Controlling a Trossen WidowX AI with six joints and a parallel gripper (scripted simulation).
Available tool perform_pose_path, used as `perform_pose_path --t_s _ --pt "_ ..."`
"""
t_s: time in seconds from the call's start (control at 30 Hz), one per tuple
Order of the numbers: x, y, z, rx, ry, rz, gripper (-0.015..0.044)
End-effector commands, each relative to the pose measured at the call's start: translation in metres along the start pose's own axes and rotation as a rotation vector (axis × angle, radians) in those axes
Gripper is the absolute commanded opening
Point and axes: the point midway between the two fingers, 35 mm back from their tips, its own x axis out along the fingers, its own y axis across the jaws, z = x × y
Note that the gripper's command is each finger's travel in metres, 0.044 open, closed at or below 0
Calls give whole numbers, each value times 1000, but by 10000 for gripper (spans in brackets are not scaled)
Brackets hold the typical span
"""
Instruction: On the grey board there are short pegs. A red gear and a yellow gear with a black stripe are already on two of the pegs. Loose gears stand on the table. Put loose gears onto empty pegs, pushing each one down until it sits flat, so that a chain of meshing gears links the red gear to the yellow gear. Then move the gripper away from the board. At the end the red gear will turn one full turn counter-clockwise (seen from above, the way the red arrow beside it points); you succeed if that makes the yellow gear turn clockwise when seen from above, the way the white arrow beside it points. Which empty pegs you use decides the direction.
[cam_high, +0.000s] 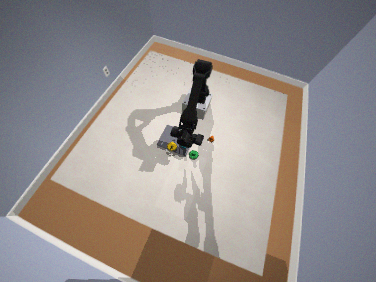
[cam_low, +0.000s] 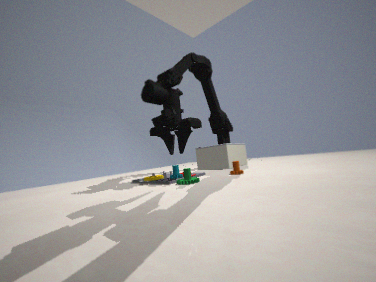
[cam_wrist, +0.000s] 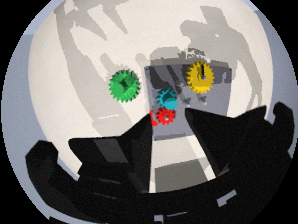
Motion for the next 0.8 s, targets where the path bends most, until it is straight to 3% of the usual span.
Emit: perform_pose_path --t_s 0.0,0.23,0.37,0.77 --pt "1 43 -19 2 10 4 271" --pt "2 131 -85 64 19 11 440" --pt "3 153 -114 85 24 11 440" --pt "27 150 -115 85 24 11 440"
